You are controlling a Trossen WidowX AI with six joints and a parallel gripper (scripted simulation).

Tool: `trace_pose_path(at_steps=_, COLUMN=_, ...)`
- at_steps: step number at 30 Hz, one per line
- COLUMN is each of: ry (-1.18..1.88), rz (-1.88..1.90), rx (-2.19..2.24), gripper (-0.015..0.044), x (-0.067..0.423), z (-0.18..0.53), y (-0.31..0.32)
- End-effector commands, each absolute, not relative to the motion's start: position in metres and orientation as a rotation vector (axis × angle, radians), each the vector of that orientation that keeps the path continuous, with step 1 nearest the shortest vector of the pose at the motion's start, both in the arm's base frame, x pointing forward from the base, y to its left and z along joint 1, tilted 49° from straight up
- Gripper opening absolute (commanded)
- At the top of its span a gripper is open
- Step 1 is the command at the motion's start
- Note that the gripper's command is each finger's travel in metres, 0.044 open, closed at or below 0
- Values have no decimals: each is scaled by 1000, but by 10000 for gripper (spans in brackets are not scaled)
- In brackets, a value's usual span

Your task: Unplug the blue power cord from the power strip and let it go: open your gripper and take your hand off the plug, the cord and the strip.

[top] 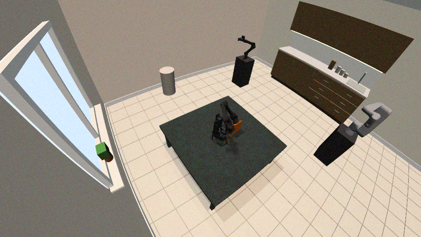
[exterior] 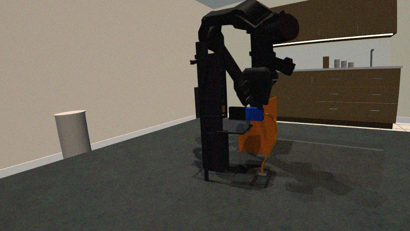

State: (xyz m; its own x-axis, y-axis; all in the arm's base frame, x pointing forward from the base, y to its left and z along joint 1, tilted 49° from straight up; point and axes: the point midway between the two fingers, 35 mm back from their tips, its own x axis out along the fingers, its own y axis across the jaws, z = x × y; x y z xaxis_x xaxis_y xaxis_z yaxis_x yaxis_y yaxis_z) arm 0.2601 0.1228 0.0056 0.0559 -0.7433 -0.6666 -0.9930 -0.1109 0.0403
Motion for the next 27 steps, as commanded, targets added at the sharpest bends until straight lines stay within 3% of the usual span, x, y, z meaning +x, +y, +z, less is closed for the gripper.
trace_pose_path(at_steps=1, ry=1724, rz=777, rx=-1906, gripper=440, x=255, z=-16, y=155)
trace_pose_path(at_steps=27, ry=1724, rz=776, rx=-1906, gripper=440, x=253, z=-22, y=162)
